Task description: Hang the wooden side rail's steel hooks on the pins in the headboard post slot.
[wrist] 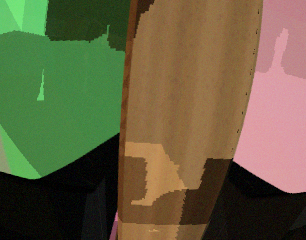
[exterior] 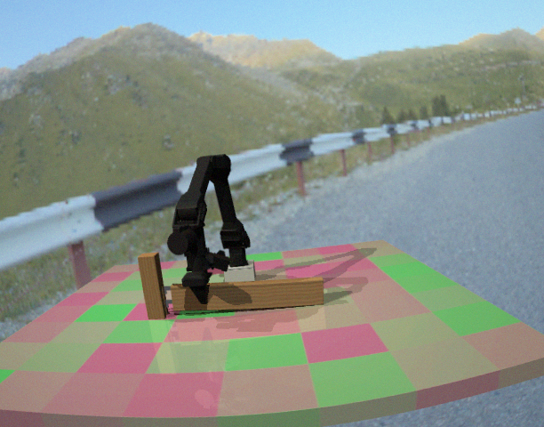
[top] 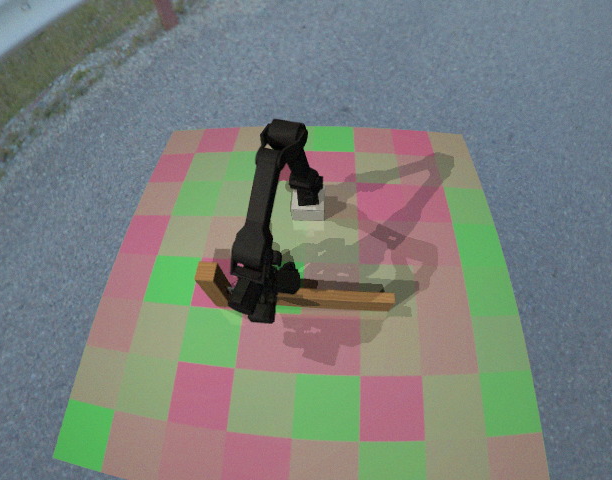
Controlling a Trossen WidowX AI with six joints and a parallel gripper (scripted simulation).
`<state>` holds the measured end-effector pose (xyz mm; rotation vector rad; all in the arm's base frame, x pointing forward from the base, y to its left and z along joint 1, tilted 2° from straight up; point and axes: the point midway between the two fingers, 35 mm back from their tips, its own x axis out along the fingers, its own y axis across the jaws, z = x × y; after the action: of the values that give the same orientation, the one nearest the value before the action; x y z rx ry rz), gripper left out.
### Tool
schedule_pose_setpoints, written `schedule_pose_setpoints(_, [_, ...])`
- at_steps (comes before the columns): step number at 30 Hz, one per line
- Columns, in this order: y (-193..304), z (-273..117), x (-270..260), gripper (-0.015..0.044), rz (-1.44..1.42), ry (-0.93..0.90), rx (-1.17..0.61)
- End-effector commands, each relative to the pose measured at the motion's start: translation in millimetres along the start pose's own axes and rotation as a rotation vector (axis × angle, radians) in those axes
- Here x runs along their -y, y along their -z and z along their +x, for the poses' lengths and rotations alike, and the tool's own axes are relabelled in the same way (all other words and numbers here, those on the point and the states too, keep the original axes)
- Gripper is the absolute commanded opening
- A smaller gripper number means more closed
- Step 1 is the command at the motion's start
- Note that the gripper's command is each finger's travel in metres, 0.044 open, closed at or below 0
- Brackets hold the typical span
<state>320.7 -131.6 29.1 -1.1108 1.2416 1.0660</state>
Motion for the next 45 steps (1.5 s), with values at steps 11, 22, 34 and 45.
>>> schedule_pose_setpoints(11, [2.7,-4.7,4.3,0.0000,-0.004,0.013,-0.007])
schedule_pose_setpoints(22, [3.9,-5.5,3.6,0.0000,-0.004,0.012,-0.007])
schedule_pose_setpoints(34, [5.2,-4.6,4.0,0.0000,-0.004,0.012,-0.007])
schedule_pose_setpoints(45, [6.5,-3.4,3.0,0.0000,-0.004,0.012,-0.007])
